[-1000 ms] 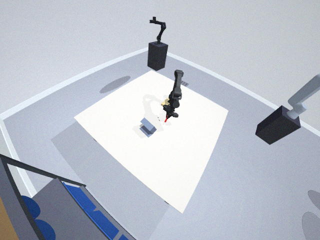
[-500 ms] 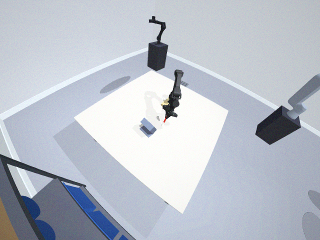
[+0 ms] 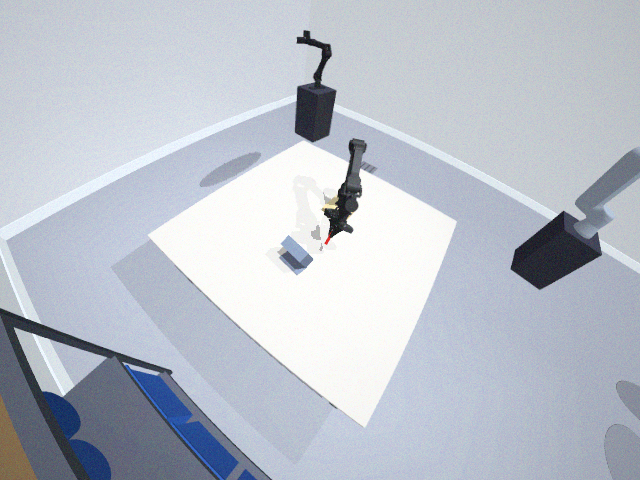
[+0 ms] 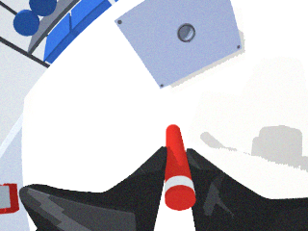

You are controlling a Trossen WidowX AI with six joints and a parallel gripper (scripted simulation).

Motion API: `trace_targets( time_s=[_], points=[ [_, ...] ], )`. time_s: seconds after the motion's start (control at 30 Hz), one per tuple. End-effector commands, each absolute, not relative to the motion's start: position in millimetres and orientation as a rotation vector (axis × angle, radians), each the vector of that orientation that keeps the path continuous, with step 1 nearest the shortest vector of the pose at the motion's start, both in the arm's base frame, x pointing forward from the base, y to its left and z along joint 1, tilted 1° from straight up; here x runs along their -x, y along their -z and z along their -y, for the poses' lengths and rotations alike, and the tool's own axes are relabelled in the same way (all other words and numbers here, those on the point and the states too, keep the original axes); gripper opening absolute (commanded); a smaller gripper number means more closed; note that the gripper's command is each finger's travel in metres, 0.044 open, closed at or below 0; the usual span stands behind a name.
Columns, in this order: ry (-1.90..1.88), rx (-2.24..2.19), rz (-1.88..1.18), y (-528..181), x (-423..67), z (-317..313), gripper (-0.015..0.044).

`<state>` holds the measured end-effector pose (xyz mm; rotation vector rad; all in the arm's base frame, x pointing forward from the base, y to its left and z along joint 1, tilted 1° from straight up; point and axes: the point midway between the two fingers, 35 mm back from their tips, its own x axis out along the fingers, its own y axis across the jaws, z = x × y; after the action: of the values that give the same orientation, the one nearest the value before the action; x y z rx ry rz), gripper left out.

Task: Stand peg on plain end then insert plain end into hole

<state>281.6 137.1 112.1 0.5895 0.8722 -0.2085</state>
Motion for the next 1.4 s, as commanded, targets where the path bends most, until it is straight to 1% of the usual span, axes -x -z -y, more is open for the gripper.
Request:
trace_targets(
  time_s=[0.0, 1.37],
  points=[
    [0.218, -0.618, -0.842, -112, -282, -134, 0.0000],
    [0.254, -0.847, -0.590, -117, -286, -110, 0.0000]
  ],
)
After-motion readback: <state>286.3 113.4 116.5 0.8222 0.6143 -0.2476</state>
